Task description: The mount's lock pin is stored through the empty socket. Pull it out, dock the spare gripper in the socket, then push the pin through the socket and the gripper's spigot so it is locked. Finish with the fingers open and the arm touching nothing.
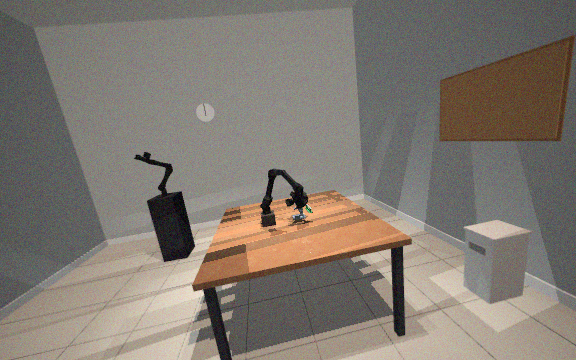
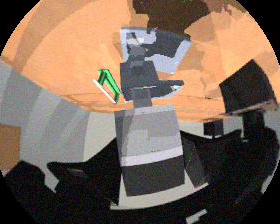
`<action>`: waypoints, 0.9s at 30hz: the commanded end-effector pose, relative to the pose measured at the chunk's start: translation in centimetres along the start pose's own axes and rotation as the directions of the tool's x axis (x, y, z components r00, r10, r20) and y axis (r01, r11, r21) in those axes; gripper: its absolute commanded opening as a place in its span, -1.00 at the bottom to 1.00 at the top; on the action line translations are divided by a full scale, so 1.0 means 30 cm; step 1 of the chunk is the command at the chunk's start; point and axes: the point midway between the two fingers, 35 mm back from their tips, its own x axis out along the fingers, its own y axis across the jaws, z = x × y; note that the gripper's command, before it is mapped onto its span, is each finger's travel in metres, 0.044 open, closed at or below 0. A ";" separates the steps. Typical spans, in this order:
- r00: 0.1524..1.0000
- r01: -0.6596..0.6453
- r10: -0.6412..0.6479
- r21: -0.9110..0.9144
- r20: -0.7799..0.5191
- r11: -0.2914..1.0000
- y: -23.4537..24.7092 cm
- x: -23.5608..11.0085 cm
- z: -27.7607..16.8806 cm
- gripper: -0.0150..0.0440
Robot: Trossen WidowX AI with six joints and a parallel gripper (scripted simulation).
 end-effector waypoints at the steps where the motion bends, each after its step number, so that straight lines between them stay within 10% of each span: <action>1: 1.000 -0.009 0.009 0.005 -0.009 1.000 0.003 0.011 0.011 -0.49; 27: 1.000 -0.004 0.004 0.005 -0.007 1.000 0.000 0.043 0.067 -0.49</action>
